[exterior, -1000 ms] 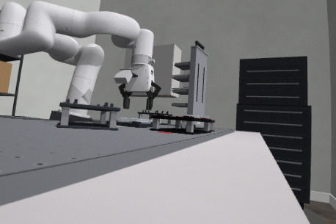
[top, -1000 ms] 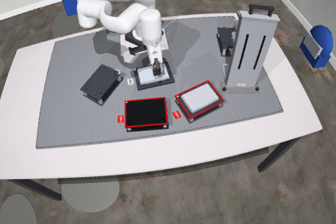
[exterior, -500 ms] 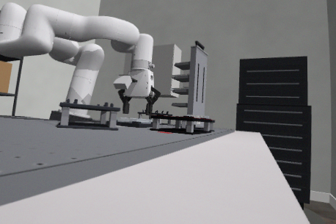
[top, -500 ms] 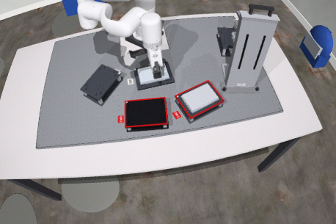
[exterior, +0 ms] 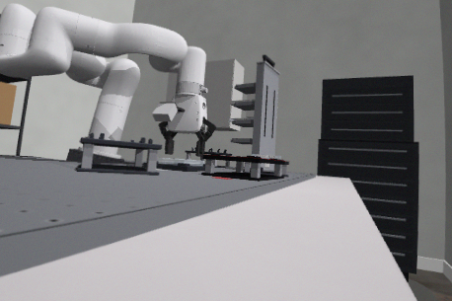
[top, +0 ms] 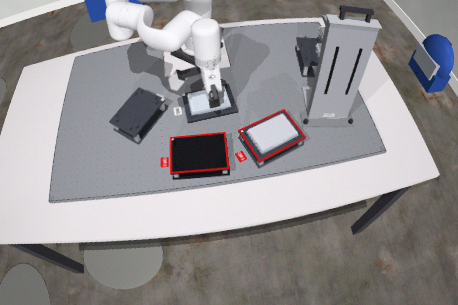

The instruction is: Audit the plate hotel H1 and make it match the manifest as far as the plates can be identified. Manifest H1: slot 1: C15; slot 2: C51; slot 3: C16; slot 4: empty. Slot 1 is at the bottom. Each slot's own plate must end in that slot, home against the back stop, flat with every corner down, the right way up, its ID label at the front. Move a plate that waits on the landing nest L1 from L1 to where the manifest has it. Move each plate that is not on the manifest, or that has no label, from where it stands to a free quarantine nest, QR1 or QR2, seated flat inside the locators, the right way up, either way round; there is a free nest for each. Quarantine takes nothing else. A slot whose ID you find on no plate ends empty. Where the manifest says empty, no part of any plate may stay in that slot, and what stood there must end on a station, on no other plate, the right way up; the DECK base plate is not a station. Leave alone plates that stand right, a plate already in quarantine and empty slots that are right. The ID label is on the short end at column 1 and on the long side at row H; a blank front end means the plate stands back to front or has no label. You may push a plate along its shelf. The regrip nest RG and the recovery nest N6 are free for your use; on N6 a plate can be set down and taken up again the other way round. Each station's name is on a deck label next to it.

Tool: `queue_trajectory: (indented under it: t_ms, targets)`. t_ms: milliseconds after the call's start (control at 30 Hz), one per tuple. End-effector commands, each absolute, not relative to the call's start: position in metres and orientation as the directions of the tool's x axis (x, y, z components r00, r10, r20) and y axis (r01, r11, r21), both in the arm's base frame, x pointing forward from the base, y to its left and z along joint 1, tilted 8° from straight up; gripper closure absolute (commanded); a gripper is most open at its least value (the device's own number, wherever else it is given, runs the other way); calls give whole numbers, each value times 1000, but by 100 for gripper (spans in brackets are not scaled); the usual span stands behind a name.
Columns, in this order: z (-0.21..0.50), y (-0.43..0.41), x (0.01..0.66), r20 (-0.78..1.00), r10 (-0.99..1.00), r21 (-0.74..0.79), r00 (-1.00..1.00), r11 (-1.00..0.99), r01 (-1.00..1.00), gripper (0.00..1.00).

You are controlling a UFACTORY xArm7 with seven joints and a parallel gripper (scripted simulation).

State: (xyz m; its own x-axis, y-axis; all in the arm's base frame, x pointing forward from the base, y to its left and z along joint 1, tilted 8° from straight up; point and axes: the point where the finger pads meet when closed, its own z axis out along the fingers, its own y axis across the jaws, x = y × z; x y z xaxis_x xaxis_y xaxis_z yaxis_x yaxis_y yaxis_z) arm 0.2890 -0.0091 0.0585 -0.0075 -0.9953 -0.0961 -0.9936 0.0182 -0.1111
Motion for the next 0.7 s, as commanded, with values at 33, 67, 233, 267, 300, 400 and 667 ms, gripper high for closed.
queue_trajectory:
  t_ms: [33,67,233,267,300,400,667]
  targets:
    - [56,-9,290,-95,-995,-113,-8,19,-993,0]
    - [56,-9,290,-95,-995,-113,-8,19,-993,0]
    - [52,-9,290,-95,-995,-113,-8,19,-993,0]
    - [52,-9,290,-95,-995,-113,-8,19,-993,0]
    - [51,-9,290,-95,-995,-113,-8,19,-993,0]
    - [49,-8,291,-95,-995,-113,-8,19,-993,0]
    - [45,-8,291,-95,-995,-113,-8,19,-993,0]
